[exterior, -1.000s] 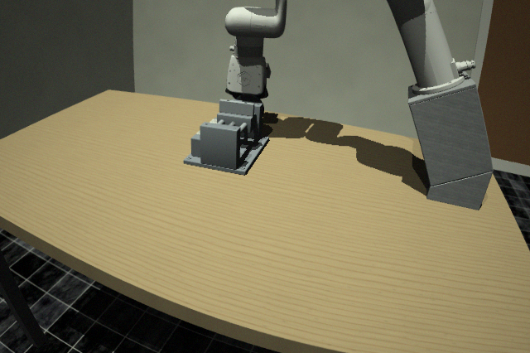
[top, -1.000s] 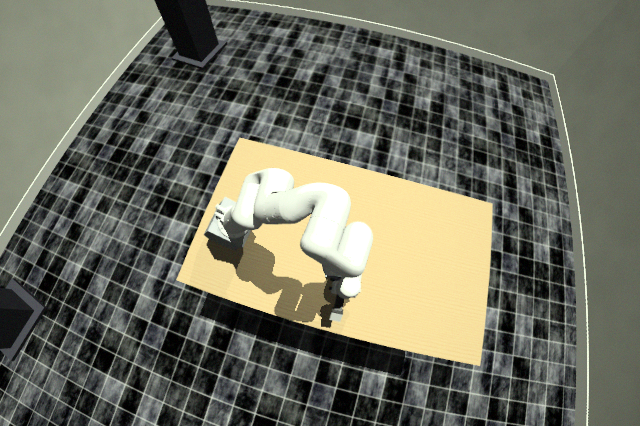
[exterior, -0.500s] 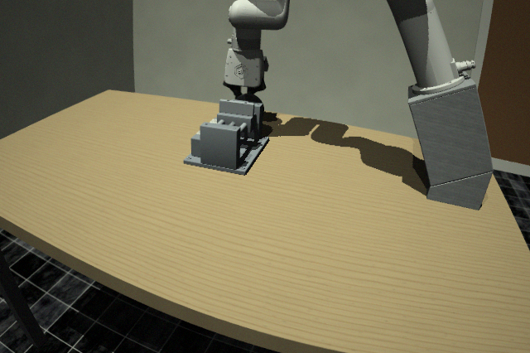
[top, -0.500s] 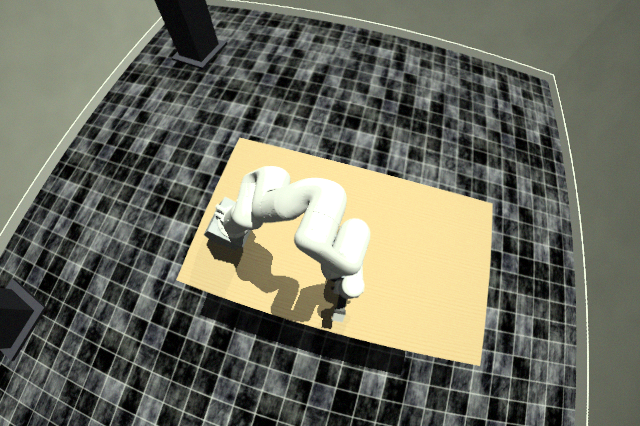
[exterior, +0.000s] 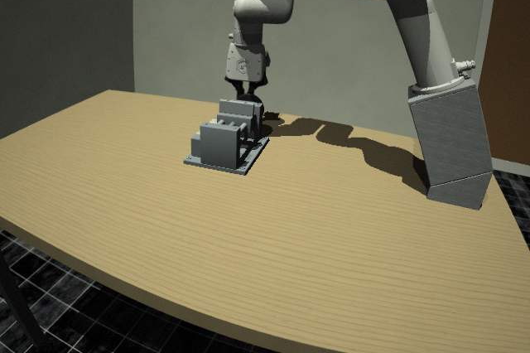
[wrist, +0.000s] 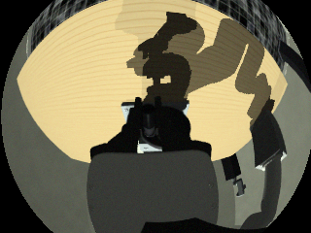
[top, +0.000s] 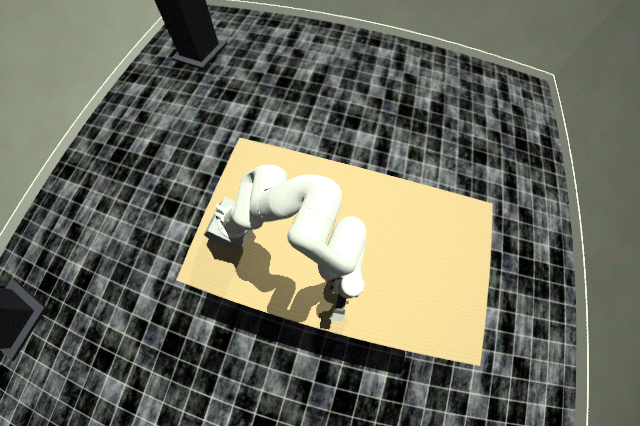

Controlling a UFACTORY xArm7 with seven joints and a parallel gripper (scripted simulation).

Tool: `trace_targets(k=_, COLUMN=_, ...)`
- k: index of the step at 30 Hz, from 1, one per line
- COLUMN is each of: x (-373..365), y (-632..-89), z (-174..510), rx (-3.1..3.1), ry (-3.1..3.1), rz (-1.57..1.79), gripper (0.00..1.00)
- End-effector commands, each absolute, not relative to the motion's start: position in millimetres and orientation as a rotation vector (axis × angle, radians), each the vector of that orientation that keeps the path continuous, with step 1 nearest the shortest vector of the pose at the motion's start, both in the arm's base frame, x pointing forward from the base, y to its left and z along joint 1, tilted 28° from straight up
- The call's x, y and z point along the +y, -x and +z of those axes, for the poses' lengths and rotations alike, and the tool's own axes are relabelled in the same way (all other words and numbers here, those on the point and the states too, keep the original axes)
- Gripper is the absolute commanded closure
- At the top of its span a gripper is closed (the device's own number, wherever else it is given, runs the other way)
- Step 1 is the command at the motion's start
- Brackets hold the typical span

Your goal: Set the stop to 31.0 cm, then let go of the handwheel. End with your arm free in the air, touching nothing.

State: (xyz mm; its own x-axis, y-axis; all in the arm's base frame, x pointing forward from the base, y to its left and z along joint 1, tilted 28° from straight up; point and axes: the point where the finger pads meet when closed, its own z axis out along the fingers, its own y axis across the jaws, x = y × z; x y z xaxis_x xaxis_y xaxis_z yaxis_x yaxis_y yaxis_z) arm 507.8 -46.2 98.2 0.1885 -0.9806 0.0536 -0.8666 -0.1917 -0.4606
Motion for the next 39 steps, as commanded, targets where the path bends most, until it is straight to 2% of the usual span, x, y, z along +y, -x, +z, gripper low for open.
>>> trace_targets(k=1, x=-47.5, y=-503.7, z=100.3, rx=1.749, ry=2.143, rz=-0.487, gripper=0.94)
trace_targets(k=39, x=-52.9, y=-476.8, z=95.4, rx=1.749, ry=2.143, rz=-0.487, gripper=0.94)
